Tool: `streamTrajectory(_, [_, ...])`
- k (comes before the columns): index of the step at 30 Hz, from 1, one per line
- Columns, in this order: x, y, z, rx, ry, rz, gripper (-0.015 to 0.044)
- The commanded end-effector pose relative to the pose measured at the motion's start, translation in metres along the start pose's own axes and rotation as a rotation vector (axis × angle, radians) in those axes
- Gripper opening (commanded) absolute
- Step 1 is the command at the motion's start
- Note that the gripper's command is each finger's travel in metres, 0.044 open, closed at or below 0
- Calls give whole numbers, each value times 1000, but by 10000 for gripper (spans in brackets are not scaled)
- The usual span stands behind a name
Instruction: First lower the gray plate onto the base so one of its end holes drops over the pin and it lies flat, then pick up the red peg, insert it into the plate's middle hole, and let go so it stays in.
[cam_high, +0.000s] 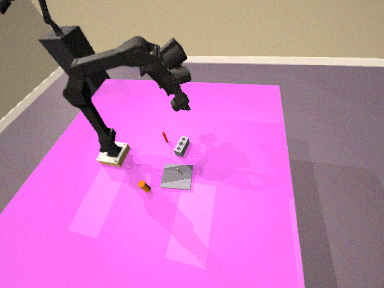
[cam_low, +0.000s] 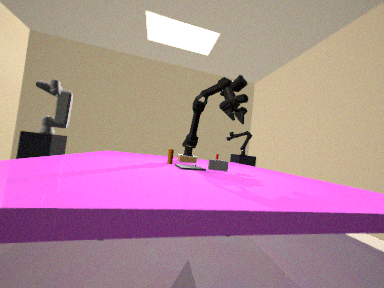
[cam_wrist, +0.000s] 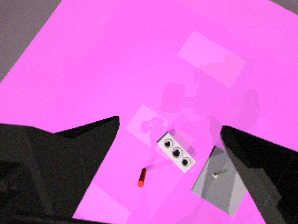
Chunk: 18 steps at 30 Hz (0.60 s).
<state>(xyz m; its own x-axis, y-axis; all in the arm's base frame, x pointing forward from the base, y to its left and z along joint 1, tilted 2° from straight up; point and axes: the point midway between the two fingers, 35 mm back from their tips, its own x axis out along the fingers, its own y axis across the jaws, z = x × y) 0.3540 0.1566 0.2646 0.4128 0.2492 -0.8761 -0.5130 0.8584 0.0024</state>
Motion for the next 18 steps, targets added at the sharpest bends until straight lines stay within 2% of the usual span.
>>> streamTrajectory(1, [47, -23, -54, -461, 253, 44, 440])
streamTrajectory(7, [71, -35, -94, -810, 404, 175, 440])
streamTrajectory(18, [74, -37, -95, -837, 414, 188, 440])
